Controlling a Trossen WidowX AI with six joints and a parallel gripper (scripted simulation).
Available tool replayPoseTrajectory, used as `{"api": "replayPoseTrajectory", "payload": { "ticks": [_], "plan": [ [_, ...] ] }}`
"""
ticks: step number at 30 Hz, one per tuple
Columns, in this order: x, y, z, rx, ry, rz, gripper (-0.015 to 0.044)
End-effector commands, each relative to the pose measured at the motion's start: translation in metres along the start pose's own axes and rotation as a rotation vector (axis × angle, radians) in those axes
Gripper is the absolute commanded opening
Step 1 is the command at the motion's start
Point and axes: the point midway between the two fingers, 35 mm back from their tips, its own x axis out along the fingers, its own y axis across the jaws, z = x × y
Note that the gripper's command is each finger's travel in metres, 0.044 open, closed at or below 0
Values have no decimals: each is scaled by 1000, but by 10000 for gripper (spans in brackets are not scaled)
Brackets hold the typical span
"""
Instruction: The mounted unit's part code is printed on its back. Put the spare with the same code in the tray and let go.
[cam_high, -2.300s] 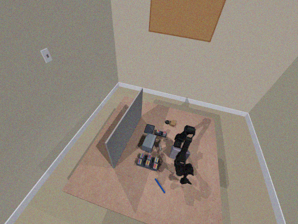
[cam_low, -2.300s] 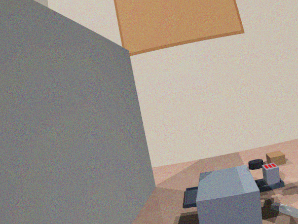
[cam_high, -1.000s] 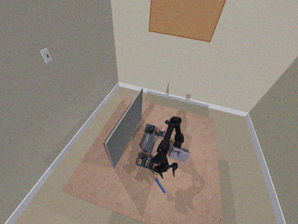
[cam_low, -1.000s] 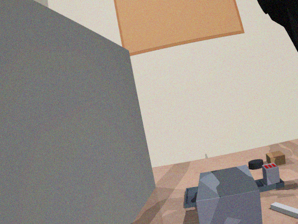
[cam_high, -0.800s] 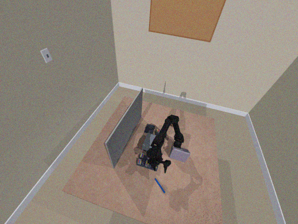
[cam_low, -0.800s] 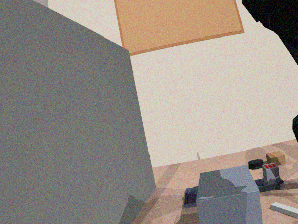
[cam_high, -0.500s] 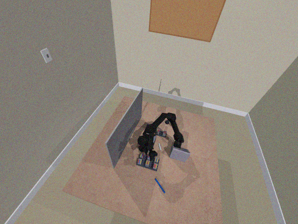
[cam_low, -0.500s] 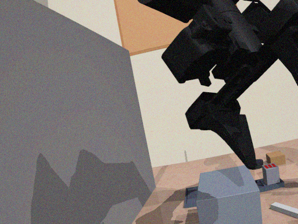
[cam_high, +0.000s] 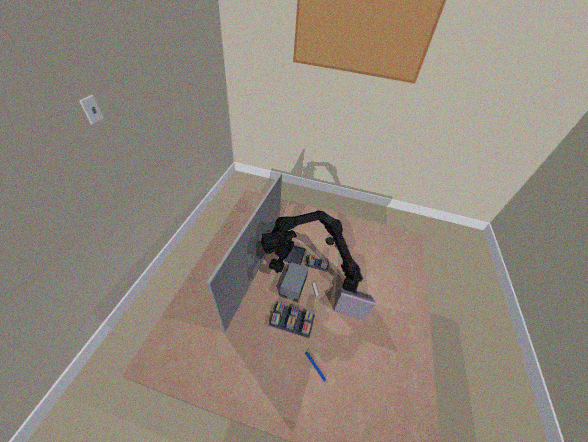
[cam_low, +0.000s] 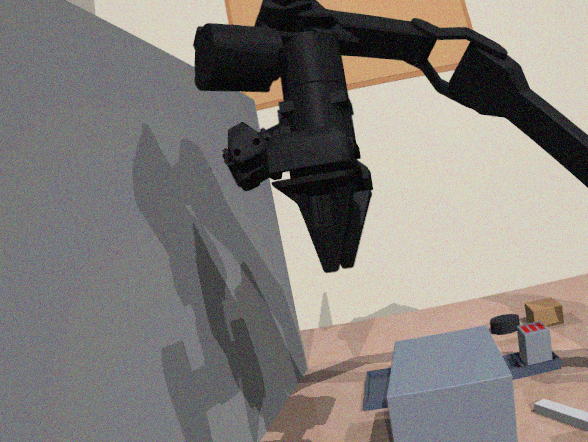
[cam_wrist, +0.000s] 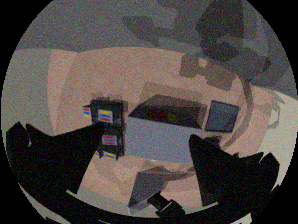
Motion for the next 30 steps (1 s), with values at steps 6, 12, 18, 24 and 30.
{"api": "replayPoseTrajectory", "payload": {
  "ticks": [6, 12, 18, 24, 30],
  "plan": [
    [-6, -27, 10, 83, -20, -57, 440],
    [-6, -27, 10, 83, -20, -57, 440],
    [-6, -27, 10, 83, -20, -57, 440],
    [-1, 14, -11, -152, -7, -43, 440],
    [13, 85, -64, -612, 18, -27, 440]
  ]
}}
